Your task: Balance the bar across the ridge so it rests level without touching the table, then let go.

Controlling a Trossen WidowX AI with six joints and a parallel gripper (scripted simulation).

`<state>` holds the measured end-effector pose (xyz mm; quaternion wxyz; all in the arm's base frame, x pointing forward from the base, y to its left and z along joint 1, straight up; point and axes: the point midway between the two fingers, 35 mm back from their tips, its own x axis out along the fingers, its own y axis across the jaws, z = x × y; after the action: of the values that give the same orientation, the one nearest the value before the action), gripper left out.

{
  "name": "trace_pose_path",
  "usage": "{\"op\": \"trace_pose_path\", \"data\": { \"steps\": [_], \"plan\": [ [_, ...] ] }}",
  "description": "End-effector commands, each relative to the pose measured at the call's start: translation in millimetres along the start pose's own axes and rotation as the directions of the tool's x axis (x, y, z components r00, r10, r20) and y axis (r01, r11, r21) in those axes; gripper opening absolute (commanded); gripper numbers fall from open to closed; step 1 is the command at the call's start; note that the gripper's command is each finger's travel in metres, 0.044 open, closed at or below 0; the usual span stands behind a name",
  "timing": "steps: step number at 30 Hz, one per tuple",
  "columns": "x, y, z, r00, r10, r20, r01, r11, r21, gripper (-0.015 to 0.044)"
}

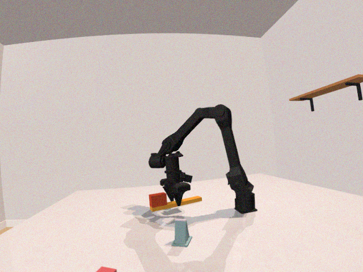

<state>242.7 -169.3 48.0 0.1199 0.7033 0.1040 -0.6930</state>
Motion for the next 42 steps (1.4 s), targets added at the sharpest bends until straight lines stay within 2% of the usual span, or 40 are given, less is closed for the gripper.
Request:
{"op": "trace_pose_path", "data": {
  "steps": [1, 6, 13, 17, 42],
  "plan": [
    [0, 0, 0, 1.000, 0.000, 0.000, 0.000, 1.000, 0.000, 0.0289],
    [0, 0, 0, 1.000, 0.000, 0.000, 0.000, 1.000, 0.000, 0.0157],
    [0, 0, 0, 1.000, 0.000, 0.000, 0.000, 1.000, 0.000, 0.0111],
    [-6, 1, -1, 1.000, 0.000, 0.000, 0.000, 1.000, 0.000, 0.0006],
    [-70, 5, -4, 1.000, -0.001, -0.004, 0.001, 1.000, 0.003, 0.0000]
  ]
}}
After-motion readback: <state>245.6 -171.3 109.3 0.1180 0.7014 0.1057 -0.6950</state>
